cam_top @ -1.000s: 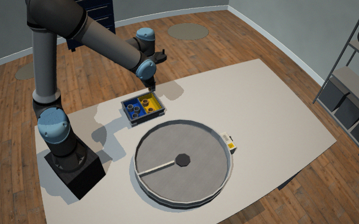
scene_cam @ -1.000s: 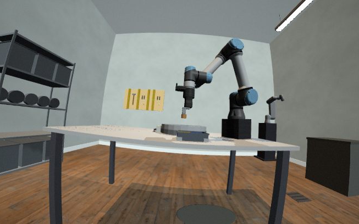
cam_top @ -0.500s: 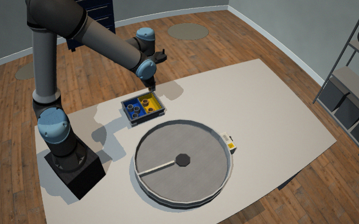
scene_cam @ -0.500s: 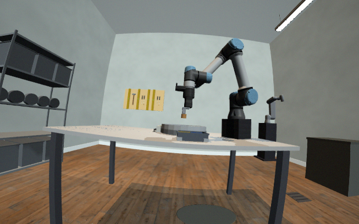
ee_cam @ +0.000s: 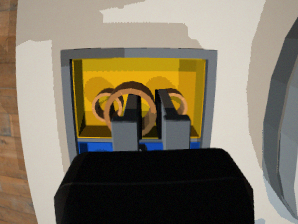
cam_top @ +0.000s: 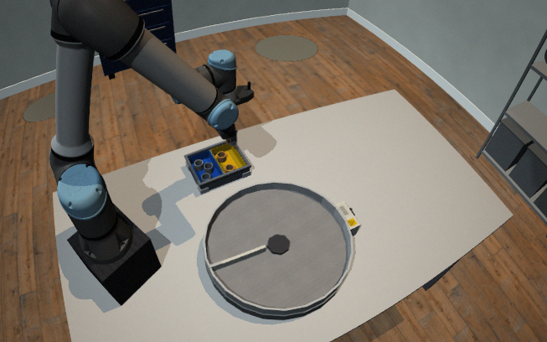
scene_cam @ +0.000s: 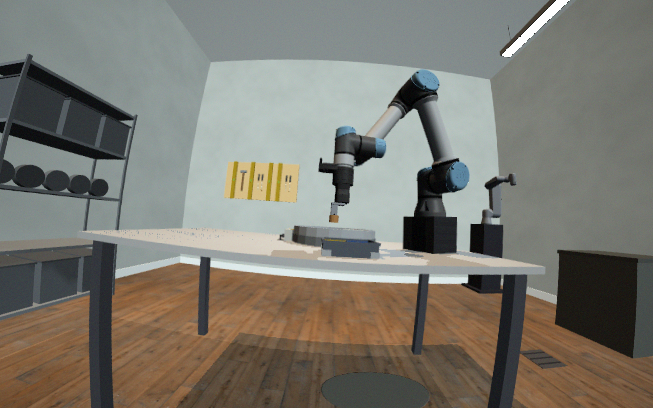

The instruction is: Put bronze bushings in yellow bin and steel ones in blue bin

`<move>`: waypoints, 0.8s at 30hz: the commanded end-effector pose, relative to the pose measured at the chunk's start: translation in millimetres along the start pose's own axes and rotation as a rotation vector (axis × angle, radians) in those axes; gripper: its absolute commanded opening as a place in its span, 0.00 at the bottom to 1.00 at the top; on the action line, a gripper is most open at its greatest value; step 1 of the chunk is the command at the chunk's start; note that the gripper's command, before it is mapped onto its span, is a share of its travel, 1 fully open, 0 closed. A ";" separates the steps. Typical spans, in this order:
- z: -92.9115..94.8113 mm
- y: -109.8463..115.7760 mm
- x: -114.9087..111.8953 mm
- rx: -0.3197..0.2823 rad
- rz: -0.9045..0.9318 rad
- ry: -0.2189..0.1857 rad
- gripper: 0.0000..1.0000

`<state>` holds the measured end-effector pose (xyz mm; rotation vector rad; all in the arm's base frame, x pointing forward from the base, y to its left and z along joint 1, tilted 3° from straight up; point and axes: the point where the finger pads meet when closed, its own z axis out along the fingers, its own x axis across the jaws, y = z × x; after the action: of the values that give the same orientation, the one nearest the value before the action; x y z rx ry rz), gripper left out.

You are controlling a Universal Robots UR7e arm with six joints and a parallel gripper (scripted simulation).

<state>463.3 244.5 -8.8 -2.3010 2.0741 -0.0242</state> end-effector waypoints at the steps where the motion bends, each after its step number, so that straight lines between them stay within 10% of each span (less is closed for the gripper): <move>1: 20.6 -0.9 -0.2 0.002 0.000 0.000 0.00; 24: 53.4 -0.8 -0.2 0.002 0.000 0.000 0.00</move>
<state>465.7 245.7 -60.5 -2.3008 2.0740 -0.0244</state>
